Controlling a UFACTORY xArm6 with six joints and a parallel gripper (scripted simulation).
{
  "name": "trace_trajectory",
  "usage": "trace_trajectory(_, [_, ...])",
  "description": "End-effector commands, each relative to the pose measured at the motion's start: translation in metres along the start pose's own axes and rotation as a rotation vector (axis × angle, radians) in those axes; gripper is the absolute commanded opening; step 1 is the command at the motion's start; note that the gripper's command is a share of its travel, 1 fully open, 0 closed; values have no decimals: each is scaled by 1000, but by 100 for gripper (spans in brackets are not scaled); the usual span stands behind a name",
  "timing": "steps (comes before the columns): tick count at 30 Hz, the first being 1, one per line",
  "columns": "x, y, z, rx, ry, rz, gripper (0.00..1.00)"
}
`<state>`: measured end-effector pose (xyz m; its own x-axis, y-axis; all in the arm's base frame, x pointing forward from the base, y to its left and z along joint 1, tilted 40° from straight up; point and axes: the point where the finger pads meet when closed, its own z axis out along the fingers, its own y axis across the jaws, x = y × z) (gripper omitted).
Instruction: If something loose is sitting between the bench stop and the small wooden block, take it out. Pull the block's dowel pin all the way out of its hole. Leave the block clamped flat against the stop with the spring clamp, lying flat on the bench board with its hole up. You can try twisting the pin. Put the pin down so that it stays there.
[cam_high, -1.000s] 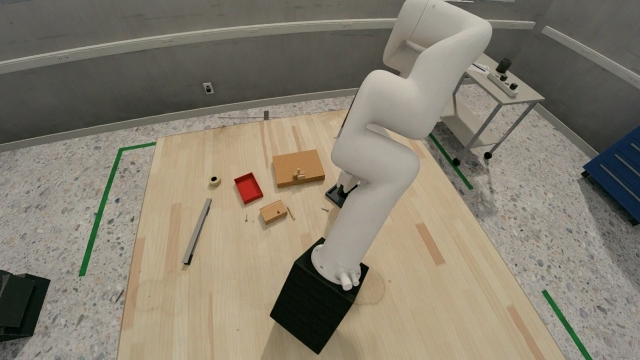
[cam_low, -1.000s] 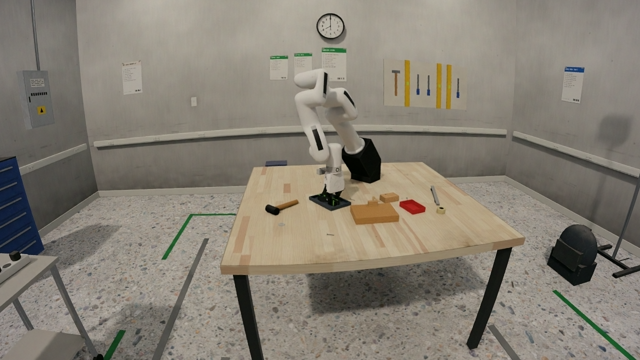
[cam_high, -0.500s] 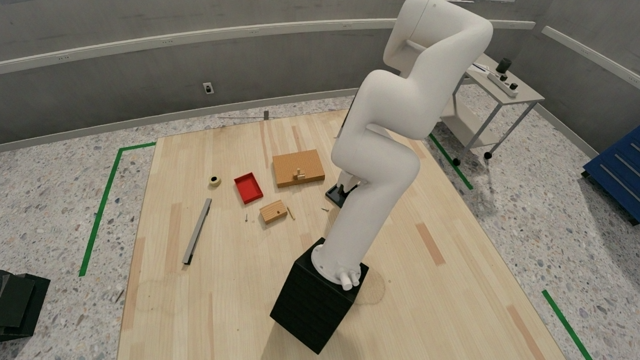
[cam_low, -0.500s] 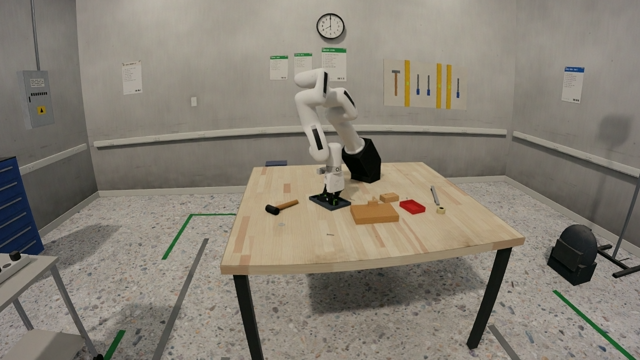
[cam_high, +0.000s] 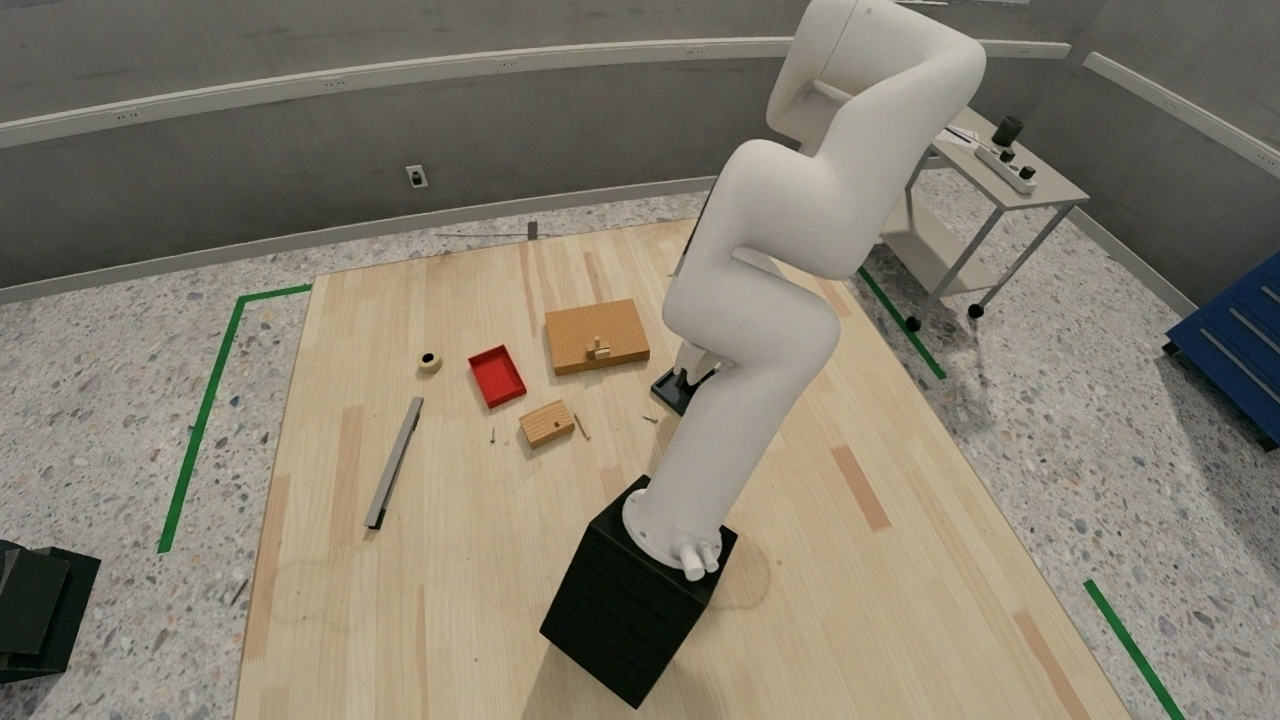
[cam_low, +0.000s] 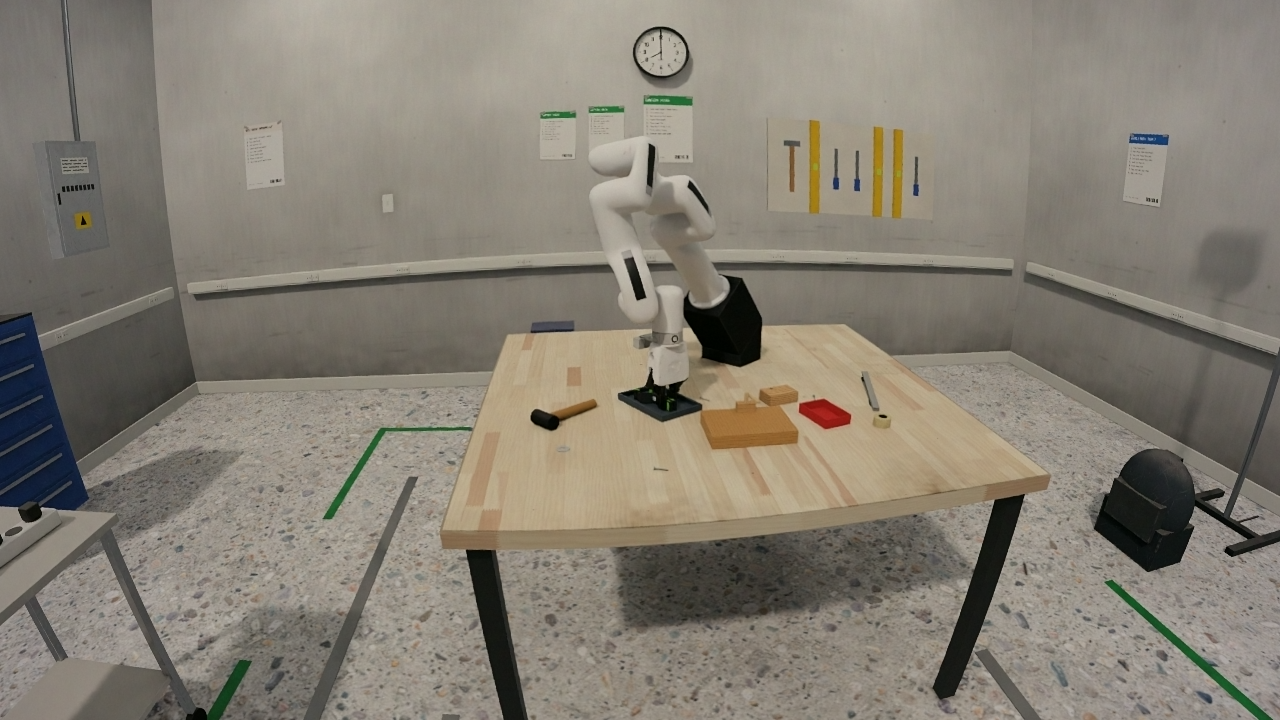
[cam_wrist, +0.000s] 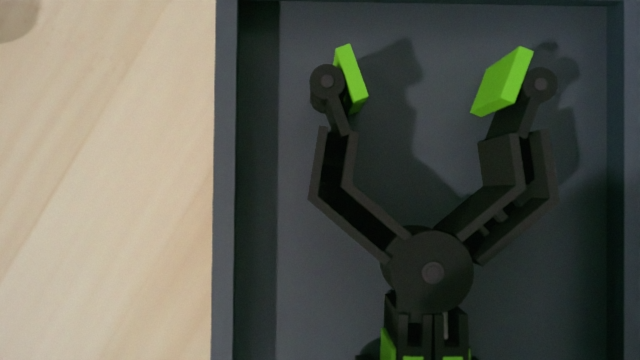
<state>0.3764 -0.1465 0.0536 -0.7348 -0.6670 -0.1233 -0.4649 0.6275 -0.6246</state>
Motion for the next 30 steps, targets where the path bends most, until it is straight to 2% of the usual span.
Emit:
trace_trajectory(1, [0,0,0,1,-1,0,27])
trace_trajectory(17, [0,0,-2,1,-1,0,27])
trace_trajectory(30, [0,0,-17,1,-1,0,27])
